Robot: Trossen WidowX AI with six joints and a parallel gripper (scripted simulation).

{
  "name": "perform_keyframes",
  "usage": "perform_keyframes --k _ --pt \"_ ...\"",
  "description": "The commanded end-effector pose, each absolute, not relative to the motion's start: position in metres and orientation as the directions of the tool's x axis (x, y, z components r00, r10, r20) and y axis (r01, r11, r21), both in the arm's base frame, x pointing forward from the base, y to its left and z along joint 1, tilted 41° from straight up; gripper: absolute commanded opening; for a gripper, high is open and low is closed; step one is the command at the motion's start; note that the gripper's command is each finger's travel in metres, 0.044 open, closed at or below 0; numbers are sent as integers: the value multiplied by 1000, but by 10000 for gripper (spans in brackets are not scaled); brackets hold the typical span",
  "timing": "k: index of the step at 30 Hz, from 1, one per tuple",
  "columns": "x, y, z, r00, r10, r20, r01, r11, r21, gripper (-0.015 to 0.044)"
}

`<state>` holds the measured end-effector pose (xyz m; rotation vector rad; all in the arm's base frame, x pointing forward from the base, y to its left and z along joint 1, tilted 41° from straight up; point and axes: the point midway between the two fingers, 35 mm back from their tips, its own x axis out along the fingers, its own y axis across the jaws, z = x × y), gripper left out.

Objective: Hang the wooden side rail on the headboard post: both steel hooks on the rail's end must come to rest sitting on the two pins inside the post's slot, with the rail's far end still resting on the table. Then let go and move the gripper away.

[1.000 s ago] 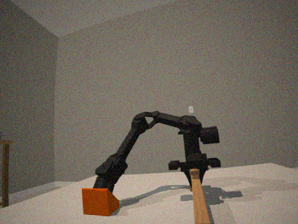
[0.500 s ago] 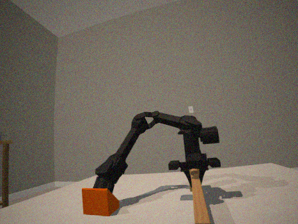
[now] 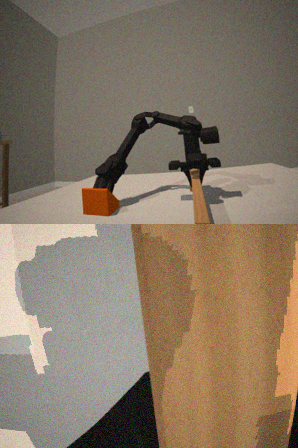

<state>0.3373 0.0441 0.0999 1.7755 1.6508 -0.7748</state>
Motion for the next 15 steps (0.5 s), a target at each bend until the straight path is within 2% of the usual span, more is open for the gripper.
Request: perform_keyframes --k 1,15 --pt "339 43 104 79 655 -752 997 -65 48 0" --pt "340 44 102 79 655 -752 997 -65 48 0"
